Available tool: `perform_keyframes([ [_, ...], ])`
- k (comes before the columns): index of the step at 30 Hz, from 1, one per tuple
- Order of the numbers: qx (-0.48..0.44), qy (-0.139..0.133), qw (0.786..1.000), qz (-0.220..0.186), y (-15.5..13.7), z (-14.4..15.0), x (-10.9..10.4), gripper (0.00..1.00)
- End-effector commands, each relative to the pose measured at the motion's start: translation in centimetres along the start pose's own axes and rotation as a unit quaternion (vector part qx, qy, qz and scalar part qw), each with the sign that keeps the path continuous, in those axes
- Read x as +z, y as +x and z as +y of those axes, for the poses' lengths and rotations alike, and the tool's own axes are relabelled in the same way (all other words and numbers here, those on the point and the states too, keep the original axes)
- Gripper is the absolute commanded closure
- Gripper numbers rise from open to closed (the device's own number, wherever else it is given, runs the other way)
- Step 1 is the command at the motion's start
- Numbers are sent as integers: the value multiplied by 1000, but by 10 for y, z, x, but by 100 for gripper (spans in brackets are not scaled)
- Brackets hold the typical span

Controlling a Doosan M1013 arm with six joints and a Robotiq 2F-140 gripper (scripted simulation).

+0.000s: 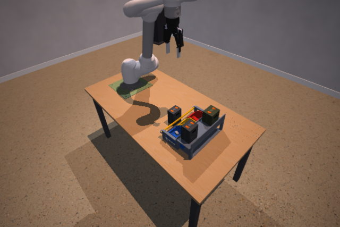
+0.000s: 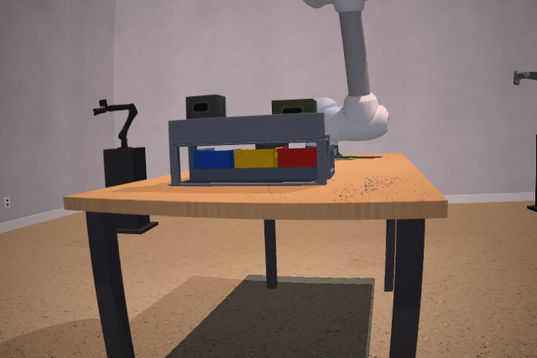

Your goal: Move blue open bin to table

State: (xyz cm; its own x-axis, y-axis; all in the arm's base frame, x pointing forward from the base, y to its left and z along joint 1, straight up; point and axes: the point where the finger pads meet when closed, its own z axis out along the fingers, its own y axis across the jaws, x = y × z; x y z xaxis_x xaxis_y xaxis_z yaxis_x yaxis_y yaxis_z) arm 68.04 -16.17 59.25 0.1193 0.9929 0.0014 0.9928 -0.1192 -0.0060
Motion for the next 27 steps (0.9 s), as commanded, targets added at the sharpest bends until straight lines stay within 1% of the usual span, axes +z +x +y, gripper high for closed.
perform_keyframes([
  [1,0,1,1000,0,0,1,27,43],
  [12,0,1,1000,0,0,1,27,43],
  [17,0,1,1000,0,0,1,77,43],
  [27,0,1,1000,0,0,1,77,43],
])
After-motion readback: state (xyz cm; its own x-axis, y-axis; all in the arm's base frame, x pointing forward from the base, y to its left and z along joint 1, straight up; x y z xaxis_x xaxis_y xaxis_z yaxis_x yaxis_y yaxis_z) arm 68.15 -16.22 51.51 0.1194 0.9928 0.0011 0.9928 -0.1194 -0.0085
